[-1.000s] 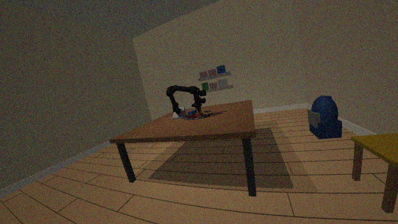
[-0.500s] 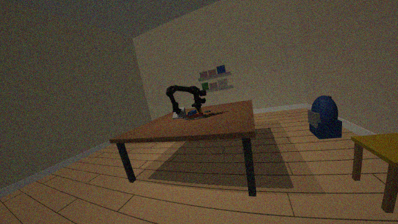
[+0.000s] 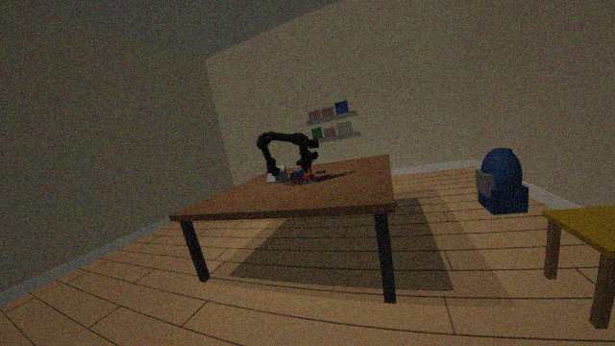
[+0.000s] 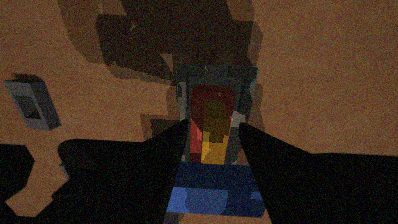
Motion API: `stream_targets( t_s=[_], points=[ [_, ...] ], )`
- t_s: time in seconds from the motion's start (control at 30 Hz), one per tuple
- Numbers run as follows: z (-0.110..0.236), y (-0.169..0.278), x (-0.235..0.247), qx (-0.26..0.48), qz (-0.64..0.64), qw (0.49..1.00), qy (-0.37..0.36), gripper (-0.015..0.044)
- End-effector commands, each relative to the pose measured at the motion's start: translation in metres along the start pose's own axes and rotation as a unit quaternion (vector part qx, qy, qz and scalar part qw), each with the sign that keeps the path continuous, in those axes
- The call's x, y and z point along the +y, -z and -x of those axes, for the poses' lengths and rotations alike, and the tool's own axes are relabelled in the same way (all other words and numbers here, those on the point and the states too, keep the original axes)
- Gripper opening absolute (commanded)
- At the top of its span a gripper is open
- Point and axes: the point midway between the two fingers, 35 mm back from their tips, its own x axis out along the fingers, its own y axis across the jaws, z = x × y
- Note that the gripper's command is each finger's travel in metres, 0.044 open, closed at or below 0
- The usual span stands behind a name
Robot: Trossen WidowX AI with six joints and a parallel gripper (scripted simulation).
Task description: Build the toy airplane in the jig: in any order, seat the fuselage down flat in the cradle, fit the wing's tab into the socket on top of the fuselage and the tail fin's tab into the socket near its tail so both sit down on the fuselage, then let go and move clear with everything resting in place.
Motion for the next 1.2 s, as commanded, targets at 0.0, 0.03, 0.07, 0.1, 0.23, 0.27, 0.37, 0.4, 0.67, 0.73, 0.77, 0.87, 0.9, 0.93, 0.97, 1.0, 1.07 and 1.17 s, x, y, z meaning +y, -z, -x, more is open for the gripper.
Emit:
stream_targets(
  t_s=[0.0,0.03,0.07,0.1,0.23,0.27,0.37,0.4,0.67,0.73,0.77,0.87,0.9,0.93,0.97,1.0,1.07,1.17],
  points=[
    [0.000,0.000,0.000,0.000,0.000,1.000,0.000,0.0260],
    [0.000,0.000,0.000,0.000,0.000,1.000,0.000,0.0260],
    [0.000,0.000,0.000,0.000,0.000,1.000,0.000,0.0260],
    [0.002,0.000,0.000,0.000,0.000,1.000,0.000,0.0260],
    [0.046,-0.004,0.003,-0.004,-0.002,1.000,-0.003,0.0260],
    [0.059,-0.003,0.003,-0.003,0.000,1.000,-0.003,0.0260],
    [0.088,0.000,0.001,0.000,0.003,1.000,0.000,0.0260],
    [0.090,0.000,0.001,0.000,0.003,1.000,0.001,0.0260],
    [0.090,-0.002,0.003,0.000,0.003,1.000,0.001,0.0260],
    [0.090,-0.002,0.003,0.000,0.003,1.000,0.001,0.0260],
    [0.090,-0.002,0.002,0.000,0.003,1.000,0.001,0.0260],
    [0.090,-0.002,0.002,0.000,0.003,1.000,0.001,0.0260],
    [0.090,-0.002,0.002,0.000,0.003,1.000,0.001,0.0260],
    [0.090,-0.002,0.002,0.000,0.003,1.000,0.001,0.0260],
    [0.090,-0.002,0.002,0.000,0.003,1.000,0.001,0.0260],
    [0.090,-0.002,0.002,0.000,0.003,1.000,0.001,0.0260],
    [0.090,-0.002,0.002,0.000,0.003,1.000,0.001,0.0260],
    [0.090,-0.002,0.002,0.000,0.003,1.000,0.001,0.0260]
  ],
)
